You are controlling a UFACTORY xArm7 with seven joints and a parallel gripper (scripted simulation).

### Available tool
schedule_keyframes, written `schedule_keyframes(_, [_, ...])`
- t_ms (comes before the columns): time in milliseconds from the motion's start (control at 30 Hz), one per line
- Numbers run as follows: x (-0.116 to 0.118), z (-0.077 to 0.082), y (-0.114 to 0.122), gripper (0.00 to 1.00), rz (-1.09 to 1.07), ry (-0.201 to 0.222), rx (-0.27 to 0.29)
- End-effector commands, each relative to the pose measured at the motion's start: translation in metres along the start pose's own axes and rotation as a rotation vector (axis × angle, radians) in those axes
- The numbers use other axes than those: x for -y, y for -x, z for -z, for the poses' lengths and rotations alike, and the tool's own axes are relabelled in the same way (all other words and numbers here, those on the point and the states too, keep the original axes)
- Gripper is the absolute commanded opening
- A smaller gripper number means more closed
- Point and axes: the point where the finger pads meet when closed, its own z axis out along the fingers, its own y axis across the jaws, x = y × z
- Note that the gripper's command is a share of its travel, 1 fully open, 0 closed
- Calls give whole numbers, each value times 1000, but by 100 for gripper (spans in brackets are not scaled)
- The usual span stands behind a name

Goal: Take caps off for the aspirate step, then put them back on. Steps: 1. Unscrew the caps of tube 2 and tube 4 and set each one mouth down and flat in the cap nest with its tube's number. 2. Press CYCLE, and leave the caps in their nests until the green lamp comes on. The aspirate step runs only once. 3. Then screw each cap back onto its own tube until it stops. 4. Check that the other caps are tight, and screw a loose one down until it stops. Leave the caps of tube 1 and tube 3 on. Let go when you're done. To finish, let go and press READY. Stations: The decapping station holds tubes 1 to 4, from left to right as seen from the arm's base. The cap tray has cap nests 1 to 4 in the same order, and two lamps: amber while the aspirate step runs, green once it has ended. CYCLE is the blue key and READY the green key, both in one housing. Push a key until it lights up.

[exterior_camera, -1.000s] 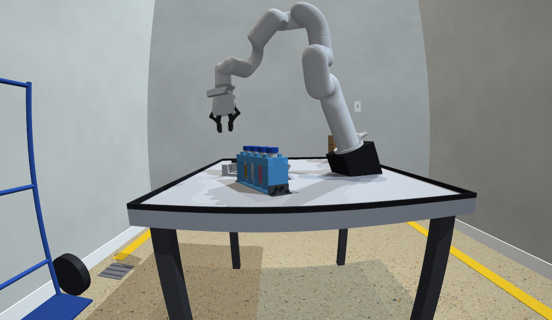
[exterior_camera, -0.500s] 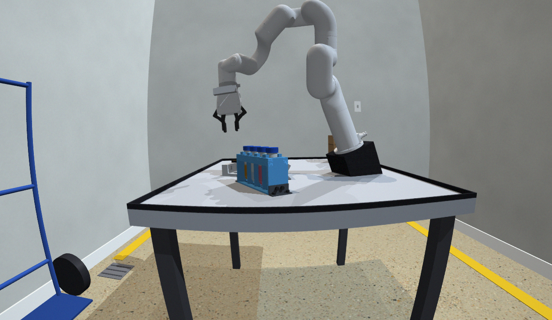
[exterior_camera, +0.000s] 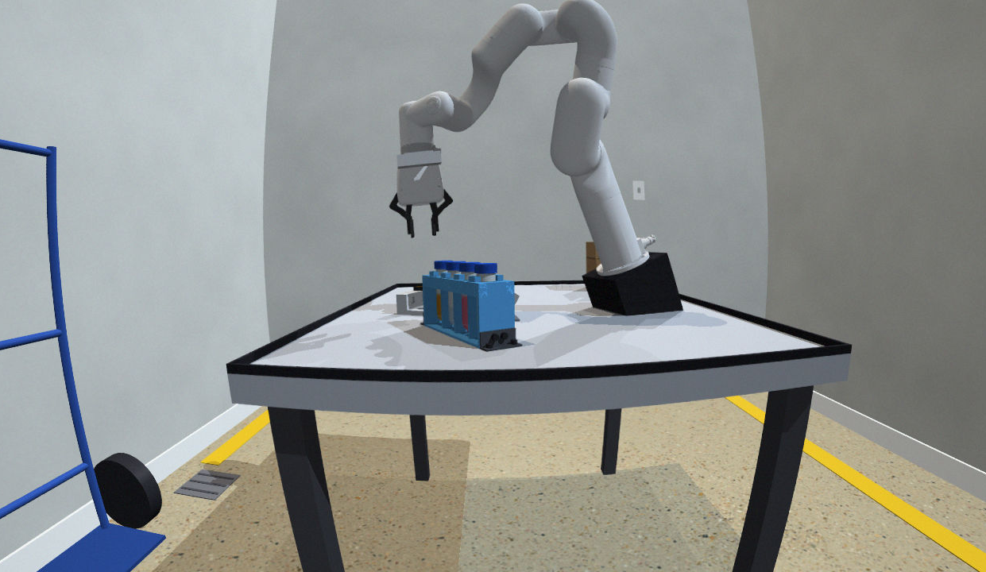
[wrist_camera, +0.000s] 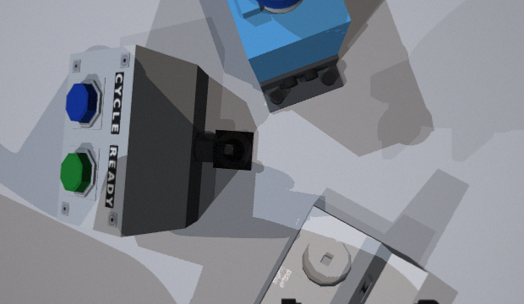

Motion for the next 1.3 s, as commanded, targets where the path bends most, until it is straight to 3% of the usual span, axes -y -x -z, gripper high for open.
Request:
schedule_keyframes(0, [8,-1,-15,46,45,11,9])
schedule_keyframes(500, [32,-12,-56,46,240,41,27])
schedule_keyframes(600, [45,-18,-77,46,289,52,28])
schedule_keyframes(1267, [45,-18,-78,46,342,64,30])
